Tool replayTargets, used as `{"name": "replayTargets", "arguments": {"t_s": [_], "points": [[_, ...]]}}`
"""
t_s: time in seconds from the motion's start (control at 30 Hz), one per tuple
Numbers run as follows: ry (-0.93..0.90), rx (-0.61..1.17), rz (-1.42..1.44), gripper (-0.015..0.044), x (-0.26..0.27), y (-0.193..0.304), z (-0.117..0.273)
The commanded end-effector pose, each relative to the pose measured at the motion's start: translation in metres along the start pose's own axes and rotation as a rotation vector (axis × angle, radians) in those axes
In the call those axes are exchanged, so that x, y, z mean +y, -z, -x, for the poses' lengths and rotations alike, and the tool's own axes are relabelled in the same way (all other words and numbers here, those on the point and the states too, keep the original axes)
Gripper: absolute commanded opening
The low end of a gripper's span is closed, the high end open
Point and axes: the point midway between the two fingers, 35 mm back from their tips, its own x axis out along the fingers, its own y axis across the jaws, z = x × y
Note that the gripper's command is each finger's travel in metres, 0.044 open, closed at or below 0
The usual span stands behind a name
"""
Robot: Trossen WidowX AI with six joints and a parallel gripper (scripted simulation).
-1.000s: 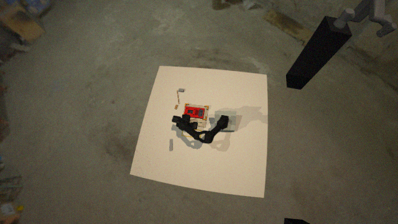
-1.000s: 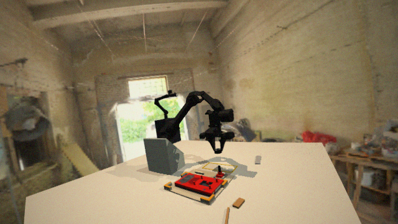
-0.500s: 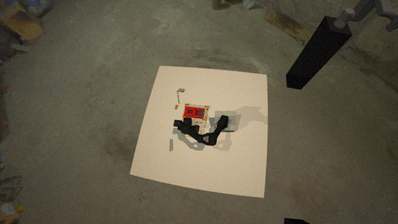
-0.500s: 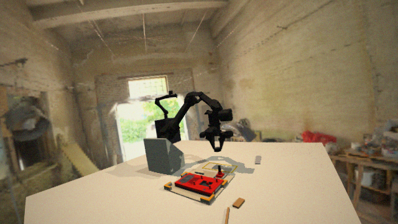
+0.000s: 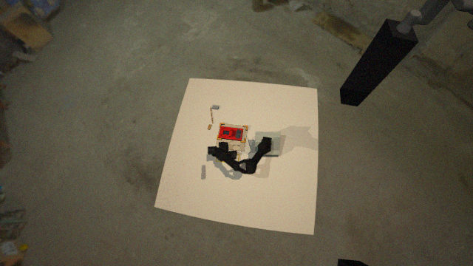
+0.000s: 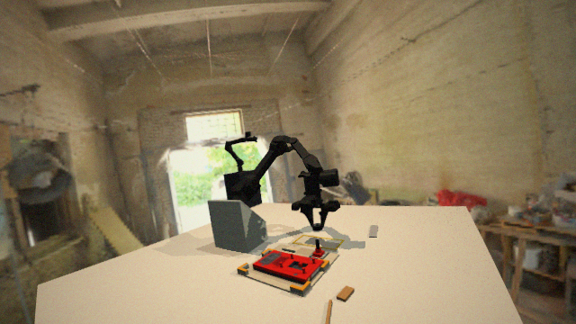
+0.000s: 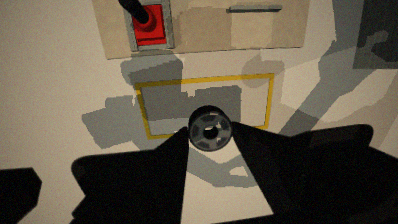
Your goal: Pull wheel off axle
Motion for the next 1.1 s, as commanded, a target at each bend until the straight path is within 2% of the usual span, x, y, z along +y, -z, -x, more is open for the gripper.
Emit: {"name": "replayTargets", "arguments": {"t_s": [0.0,0.17,0.33,0.7,0.97,1.07], "points": [[0.013,0.0,-0.012,0.0,-0.003,-0.002,-0.024],[0.014,0.005,-0.013,0.0,-0.006,-0.001,-0.052],[0.014,0.006,-0.013,0.0,-0.007,-0.001,-0.055],[0.018,0.01,-0.005,0.0289,-0.007,0.002,-0.051],[0.013,0.003,-0.012,0.03,-0.006,0.001,0.002],[0.013,0.003,-0.013,0.03,-0.006,0.001,0.007]]}}
